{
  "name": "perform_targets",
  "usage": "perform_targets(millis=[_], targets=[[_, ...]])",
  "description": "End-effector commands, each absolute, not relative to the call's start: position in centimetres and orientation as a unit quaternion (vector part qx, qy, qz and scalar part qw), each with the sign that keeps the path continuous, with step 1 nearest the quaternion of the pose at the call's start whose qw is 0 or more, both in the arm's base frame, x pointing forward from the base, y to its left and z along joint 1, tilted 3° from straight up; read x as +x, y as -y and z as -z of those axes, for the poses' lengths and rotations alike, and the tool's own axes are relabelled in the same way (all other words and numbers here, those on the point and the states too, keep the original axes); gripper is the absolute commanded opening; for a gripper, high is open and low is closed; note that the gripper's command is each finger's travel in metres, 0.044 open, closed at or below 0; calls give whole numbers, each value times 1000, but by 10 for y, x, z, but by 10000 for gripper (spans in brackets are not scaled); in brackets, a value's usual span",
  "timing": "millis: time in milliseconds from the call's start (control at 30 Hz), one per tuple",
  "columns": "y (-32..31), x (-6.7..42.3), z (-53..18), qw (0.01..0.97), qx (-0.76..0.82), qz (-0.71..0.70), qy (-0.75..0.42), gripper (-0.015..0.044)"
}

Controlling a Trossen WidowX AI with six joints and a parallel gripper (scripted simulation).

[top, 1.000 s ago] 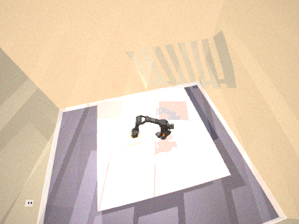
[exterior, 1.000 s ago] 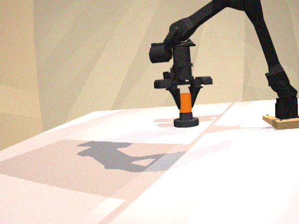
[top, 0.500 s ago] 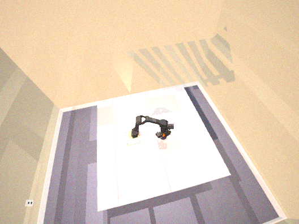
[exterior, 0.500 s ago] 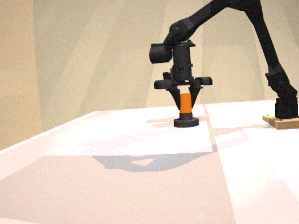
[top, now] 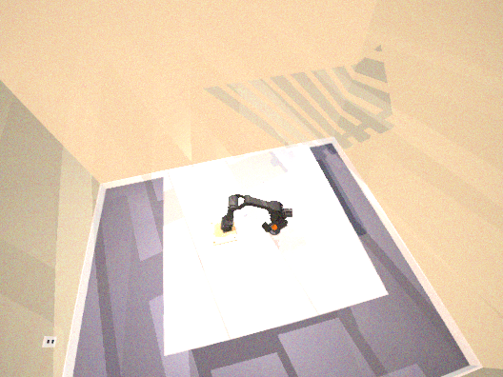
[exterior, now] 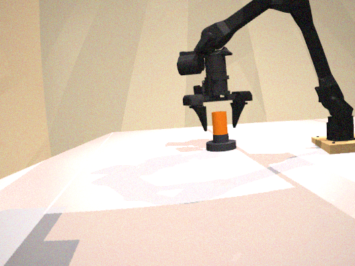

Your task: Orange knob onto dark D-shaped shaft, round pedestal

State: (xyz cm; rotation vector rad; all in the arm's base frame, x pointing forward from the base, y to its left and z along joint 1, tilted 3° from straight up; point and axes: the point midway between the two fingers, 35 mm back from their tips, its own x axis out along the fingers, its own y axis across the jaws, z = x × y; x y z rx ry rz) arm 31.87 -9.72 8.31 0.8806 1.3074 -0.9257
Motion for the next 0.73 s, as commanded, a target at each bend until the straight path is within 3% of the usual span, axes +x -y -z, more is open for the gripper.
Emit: perform_targets(millis=[0,167,400,700], targets=[[97,319,-83,610,382,402,-566,440],[97,320,-92,610,382,402,-566,440],[92,316,-175,611,382,401,-566,440],[93,320,-178,611,382,401,-566,440]])
